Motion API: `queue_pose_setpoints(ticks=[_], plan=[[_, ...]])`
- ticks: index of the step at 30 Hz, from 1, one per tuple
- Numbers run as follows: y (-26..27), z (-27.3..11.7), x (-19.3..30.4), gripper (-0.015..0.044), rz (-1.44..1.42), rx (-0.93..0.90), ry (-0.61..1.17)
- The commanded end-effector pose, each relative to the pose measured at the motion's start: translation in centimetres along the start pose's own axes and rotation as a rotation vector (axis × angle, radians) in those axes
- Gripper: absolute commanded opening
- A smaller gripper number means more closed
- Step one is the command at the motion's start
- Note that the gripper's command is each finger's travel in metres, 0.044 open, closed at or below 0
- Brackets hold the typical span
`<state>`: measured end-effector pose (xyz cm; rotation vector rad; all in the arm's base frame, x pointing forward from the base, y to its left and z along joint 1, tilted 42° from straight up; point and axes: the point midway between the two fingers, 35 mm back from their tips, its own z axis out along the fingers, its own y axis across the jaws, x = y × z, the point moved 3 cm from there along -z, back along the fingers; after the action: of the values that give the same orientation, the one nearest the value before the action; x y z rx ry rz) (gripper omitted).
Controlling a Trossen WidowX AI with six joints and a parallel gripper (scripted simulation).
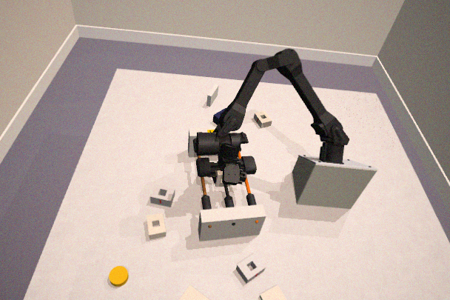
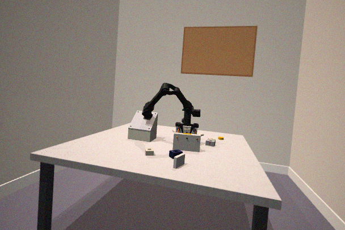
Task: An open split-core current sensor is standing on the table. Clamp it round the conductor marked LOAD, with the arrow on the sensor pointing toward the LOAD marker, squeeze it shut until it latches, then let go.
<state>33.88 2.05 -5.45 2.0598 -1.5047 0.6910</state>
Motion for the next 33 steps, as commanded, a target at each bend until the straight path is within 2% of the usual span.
queue_pose_setpoints(ticks=[1, 12, 19, 27, 29, 33], plan=[[0.0, 0.0, 0.0, 0.0264, 0.001, 0.0, 0.0], [0.0, 0.0, 0.0, 0.0264, 0.001, 0.0, 0.0], [0.0, 0.0, 0.0, 0.044, 0.001, 0.0, 0.0], [0.0, 0.0, 0.0, 0.044, 0.001, 0.0, 0.0], [-0.2, -1.1, -0.1, 0.044, 0.0, -0.002, -0.002], [-0.7, -8.0, -0.3, 0.044, -0.007, -0.016, -0.002]])
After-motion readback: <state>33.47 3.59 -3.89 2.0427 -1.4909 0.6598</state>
